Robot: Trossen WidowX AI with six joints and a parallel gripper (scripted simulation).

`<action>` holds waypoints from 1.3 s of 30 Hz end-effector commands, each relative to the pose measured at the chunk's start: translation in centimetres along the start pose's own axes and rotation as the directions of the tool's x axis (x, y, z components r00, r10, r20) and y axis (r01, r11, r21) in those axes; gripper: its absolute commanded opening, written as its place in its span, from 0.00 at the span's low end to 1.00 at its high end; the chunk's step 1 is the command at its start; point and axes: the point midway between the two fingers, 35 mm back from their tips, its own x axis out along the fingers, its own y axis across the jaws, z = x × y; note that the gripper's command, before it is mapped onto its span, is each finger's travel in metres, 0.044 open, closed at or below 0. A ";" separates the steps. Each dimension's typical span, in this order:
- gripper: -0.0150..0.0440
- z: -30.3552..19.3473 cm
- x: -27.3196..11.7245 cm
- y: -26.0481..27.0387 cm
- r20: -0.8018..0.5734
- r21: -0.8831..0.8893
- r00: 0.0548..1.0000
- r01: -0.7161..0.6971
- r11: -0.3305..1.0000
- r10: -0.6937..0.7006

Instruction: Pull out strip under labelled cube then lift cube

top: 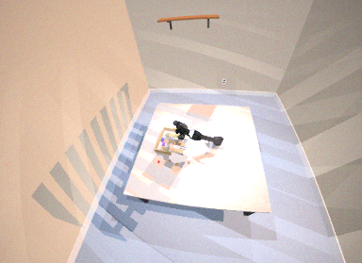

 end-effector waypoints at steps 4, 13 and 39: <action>0.25 0.0 0.4 0.1 -0.004 0.000 1.000 -0.005 1.000 0.005; 0.25 0.1 0.5 0.1 -0.004 0.000 1.000 -0.005 1.000 0.005; 0.25 -2.1 0.6 -0.1 -0.005 0.001 1.000 -0.005 1.000 0.005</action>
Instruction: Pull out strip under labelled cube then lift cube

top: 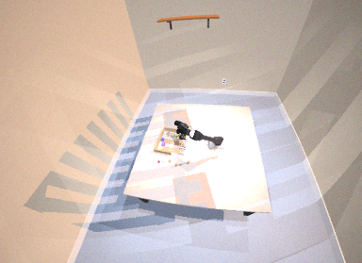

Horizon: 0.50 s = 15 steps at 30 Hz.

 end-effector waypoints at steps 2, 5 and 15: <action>0.25 -1.4 0.6 0.1 -0.022 0.004 1.000 0.002 1.000 -0.002; 0.25 -1.9 0.6 0.0 -0.022 0.004 1.000 0.002 1.000 -0.002; 0.25 -3.4 0.6 0.0 -0.023 0.005 1.000 0.002 1.000 -0.002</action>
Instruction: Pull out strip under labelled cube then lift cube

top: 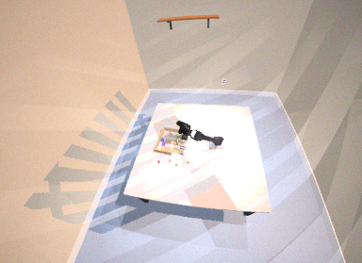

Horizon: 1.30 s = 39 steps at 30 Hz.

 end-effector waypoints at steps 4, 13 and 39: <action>0.25 -1.7 0.6 0.0 -0.026 0.005 1.000 0.003 1.000 -0.003; 0.25 -3.1 0.6 0.0 -0.026 0.006 1.000 0.003 1.000 -0.003; 0.25 -7.0 0.5 0.0 -0.028 0.007 1.000 0.004 1.000 -0.003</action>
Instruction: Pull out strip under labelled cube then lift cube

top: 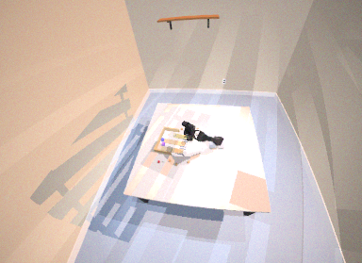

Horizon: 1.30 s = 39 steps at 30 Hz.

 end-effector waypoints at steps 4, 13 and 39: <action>0.25 -1.9 0.6 0.1 -0.031 0.007 1.000 0.002 1.000 -0.002; 0.25 -3.2 0.6 0.1 -0.032 0.008 0.999 0.003 1.000 -0.002; 0.25 -6.9 0.5 0.1 -0.033 0.010 0.999 0.003 1.000 -0.003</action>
